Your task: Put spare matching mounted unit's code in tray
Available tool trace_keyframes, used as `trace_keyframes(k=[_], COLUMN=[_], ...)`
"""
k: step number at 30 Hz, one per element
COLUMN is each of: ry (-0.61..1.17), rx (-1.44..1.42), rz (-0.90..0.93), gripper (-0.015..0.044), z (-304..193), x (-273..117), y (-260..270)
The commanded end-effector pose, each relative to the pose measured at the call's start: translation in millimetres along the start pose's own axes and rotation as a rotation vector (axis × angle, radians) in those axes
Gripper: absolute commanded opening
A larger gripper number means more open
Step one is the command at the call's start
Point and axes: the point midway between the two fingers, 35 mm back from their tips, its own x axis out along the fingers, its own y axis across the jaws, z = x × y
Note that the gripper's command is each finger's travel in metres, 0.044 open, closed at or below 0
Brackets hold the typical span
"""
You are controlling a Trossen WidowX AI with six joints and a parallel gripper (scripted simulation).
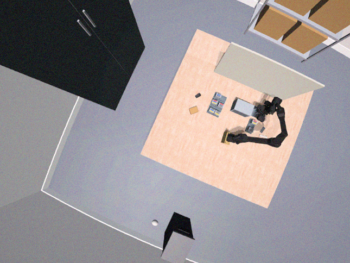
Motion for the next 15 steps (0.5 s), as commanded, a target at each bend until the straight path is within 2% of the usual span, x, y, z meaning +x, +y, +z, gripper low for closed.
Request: trace_keyframes(k=[1, 7, 10, 15], ry=[0.000, 0.000, -0.003, -0.005], rx=[0.001, 0.001, -0.011, -0.095], rz=[0.000, 0.000, 0.000, 0.001], gripper=[0.0289, 0.0440, 0.0440, 0.0440], z=[-0.1, -0.1, 1.0, 3.5], x=[-0.3, -0.3, -10.2, -83.8], y=[-0.2, -0.2, -1.7, -2.1])
